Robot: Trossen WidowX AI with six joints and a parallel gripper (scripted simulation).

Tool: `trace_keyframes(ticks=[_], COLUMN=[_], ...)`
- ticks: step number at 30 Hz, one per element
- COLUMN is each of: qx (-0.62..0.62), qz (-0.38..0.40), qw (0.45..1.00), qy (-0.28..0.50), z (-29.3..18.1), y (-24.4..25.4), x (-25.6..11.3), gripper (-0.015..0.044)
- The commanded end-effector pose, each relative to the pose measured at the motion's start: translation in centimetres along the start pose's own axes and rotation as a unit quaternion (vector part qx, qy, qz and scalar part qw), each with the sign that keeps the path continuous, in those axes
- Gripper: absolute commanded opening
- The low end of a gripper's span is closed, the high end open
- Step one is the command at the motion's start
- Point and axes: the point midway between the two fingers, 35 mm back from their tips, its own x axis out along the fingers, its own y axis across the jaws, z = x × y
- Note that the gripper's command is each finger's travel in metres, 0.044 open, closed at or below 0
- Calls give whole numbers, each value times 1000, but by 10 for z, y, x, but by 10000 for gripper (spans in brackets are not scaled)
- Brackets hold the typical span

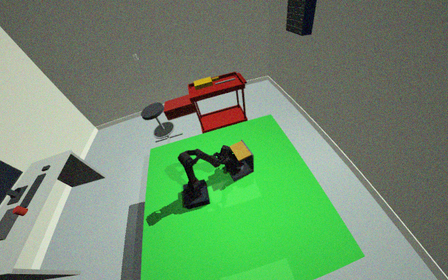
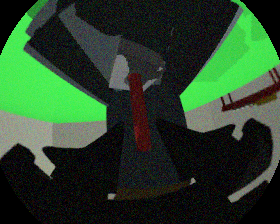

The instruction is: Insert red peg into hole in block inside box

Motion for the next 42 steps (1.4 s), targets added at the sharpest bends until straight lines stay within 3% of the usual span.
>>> trace_keyframes(ticks=[1,36,42], qx=[2,-4,-6], qz=[3,4,1], qw=[1000,1000,1000], qy=[-2,-13,-12], z=[-2,-18,-17], y=[1,2,0], x=[-5,-41,-39], gripper=[220,220,62])
